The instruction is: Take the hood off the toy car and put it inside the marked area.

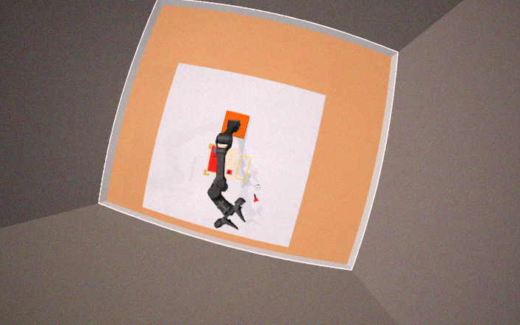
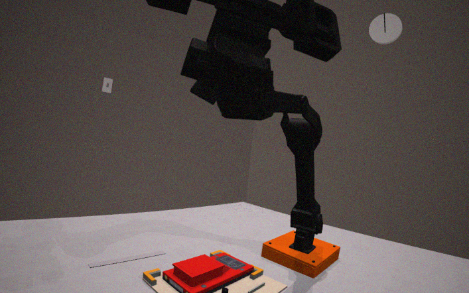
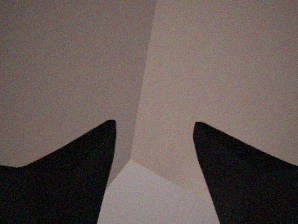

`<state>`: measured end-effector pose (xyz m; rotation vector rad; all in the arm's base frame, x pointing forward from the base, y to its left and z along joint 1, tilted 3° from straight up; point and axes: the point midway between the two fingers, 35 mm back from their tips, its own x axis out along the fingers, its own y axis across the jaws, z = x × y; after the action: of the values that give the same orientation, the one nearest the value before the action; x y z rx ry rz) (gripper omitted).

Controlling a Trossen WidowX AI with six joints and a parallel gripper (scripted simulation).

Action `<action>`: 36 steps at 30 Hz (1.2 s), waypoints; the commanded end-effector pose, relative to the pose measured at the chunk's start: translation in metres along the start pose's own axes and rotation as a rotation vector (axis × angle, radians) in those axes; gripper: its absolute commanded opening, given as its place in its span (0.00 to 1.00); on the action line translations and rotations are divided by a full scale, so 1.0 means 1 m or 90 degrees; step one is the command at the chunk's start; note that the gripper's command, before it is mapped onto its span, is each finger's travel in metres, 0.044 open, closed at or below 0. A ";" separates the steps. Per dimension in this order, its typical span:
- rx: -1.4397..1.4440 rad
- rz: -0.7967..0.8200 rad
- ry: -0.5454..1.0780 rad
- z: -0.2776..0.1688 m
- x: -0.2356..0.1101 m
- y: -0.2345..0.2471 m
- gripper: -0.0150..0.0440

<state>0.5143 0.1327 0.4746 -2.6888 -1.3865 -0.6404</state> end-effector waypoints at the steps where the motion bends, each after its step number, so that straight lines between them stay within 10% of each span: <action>1: 0.009 0.004 -0.003 0.001 -0.001 0.001 0.67; 9: 0.396 0.193 -0.085 0.051 -0.040 0.053 1.00; 23: 1.051 0.692 -0.044 0.151 -0.169 0.094 1.00; 36: 1.409 1.292 0.304 0.209 -0.319 0.046 1.00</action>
<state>0.4822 -0.0804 0.1863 -0.7752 0.7174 0.4741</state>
